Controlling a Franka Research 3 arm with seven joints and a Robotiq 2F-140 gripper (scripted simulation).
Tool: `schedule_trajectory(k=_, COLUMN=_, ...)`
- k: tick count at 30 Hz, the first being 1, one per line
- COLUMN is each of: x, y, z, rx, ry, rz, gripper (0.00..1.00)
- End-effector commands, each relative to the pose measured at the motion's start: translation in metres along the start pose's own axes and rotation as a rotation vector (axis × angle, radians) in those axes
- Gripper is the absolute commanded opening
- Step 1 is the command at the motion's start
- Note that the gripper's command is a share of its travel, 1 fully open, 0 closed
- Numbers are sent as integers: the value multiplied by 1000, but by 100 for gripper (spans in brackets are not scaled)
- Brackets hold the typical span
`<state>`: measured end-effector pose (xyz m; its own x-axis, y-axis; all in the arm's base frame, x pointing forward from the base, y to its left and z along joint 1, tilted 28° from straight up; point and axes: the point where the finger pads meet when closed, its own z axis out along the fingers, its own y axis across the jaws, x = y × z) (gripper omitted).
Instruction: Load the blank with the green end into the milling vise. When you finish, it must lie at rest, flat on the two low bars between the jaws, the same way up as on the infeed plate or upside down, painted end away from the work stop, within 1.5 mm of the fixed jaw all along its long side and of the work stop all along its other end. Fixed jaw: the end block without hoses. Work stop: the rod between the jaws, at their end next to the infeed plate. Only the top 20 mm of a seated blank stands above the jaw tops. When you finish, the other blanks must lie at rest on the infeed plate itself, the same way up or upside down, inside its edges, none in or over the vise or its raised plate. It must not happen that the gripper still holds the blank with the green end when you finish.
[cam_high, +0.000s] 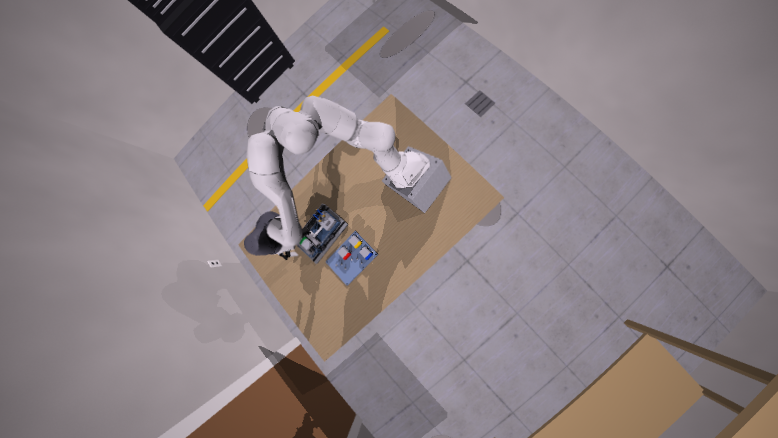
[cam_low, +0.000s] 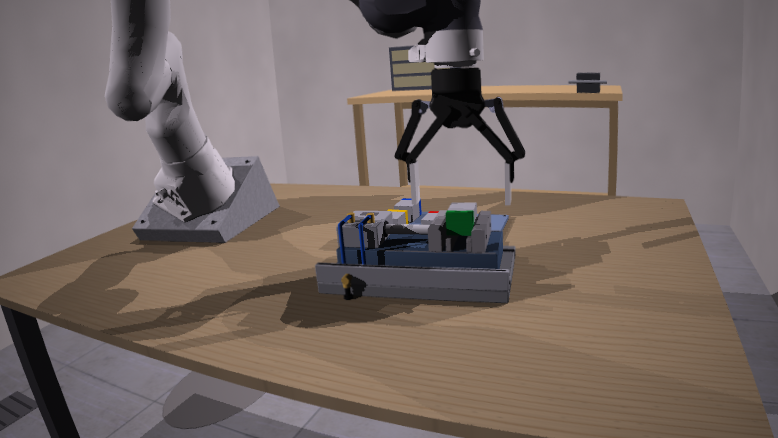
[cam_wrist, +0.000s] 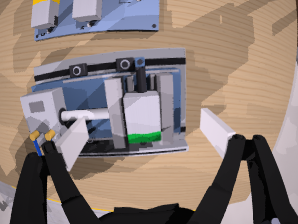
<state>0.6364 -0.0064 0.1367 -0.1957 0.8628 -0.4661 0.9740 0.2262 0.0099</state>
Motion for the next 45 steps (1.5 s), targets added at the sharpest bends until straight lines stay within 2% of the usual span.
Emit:
schedule_trajectory(k=1, x=0, y=0, z=0, rx=0, ry=0, rz=0, gripper=100)
schedule_trajectory(k=45, x=0, y=1, z=-4, rx=-4, ry=1, rz=2, gripper=100)
